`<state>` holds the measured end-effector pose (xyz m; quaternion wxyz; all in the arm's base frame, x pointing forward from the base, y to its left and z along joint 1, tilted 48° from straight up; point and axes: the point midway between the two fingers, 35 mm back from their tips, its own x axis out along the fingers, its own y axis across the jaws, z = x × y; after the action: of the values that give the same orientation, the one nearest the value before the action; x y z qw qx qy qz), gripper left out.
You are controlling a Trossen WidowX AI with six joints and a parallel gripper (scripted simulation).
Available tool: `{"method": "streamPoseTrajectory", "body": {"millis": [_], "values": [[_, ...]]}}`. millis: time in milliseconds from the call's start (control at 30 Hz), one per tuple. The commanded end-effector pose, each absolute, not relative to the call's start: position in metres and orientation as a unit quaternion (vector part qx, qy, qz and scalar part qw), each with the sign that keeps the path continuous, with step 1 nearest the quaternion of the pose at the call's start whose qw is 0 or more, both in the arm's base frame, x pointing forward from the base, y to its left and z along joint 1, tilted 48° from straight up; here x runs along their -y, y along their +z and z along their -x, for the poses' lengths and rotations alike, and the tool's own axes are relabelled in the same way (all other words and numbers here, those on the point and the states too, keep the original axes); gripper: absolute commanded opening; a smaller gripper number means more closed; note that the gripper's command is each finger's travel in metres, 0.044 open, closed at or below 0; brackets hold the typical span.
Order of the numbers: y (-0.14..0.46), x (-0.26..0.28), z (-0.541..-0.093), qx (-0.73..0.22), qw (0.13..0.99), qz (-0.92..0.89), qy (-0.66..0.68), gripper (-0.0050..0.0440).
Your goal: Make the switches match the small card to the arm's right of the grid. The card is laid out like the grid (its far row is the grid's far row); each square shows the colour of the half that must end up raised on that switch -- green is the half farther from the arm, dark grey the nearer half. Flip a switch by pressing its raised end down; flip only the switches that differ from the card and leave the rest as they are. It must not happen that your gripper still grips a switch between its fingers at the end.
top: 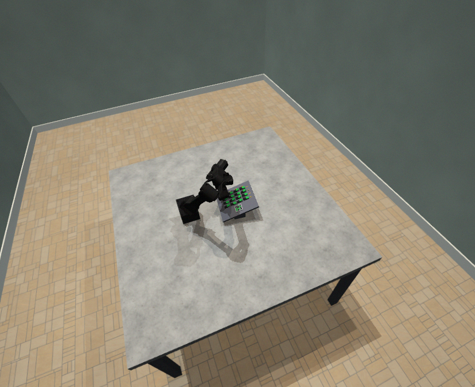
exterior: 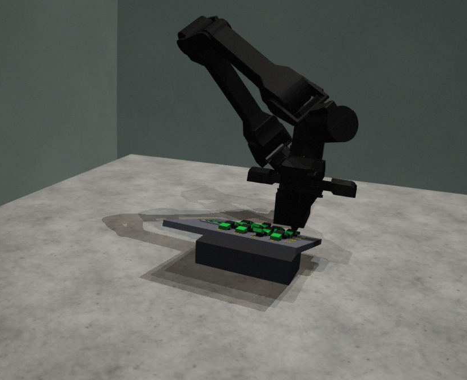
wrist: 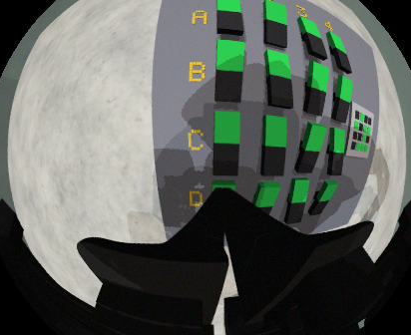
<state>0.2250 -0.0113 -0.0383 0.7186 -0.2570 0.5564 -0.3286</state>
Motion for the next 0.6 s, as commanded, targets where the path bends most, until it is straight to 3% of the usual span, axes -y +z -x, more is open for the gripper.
{"method": "streamPoseTrajectory", "body": {"millis": [0,400,567], "values": [[-0.039,0.013,-0.224,-0.556,0.717,0.26,-0.329,0.0],[-0.04,0.014,-0.225,-0.556,0.717,0.26,-0.329,0.0],[-0.021,-0.013,-0.22,-0.555,0.721,0.259,-0.324,0.0]]}}
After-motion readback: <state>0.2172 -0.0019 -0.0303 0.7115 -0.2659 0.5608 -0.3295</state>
